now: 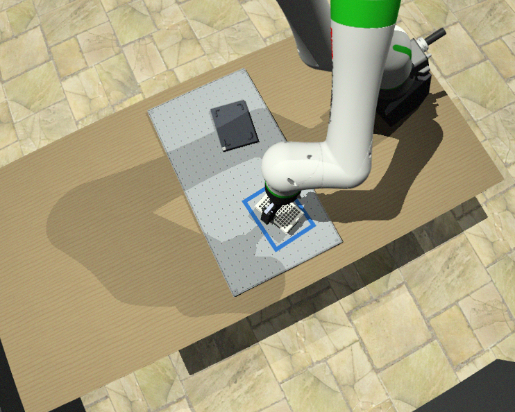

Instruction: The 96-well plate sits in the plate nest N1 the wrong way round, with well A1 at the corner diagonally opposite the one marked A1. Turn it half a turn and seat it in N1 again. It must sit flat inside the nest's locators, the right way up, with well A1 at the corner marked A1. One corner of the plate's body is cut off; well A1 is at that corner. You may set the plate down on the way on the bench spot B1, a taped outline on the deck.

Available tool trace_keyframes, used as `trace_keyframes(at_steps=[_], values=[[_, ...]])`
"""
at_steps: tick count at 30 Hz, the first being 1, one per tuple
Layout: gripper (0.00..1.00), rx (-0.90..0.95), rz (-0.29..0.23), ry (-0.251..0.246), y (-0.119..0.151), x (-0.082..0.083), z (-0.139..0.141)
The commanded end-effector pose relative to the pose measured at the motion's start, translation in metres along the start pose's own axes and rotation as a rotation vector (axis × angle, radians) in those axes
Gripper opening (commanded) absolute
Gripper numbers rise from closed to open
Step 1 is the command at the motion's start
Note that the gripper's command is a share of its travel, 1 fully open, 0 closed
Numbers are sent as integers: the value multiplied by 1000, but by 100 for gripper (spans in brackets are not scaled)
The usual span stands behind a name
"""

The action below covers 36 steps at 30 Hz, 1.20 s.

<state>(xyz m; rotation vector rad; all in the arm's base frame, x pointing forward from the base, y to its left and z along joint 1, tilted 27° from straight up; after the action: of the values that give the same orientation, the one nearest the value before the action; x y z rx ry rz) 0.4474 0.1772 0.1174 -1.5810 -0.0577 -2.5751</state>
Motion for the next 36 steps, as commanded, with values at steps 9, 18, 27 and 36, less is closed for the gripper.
trace_keyframes(at_steps=[9,18,27,36], values=[[0,0,0,0,0,17,0],[0,0,0,0,0,27,0],[0,0,0,0,0,27,0],[0,-67,0,0,7,27,-1]])
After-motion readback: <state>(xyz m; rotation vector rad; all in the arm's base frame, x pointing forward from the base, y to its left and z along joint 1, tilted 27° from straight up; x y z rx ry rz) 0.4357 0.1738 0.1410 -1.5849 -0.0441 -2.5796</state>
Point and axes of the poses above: the point where the finger pads meet when closed, its own x axis back along the fingers, its own z axis across the jaws, y = z × x, the point moved 5 cm from there along x, back along the fingers, and after that the axes turned 15 degrees about -x, right-handed, at the moved point
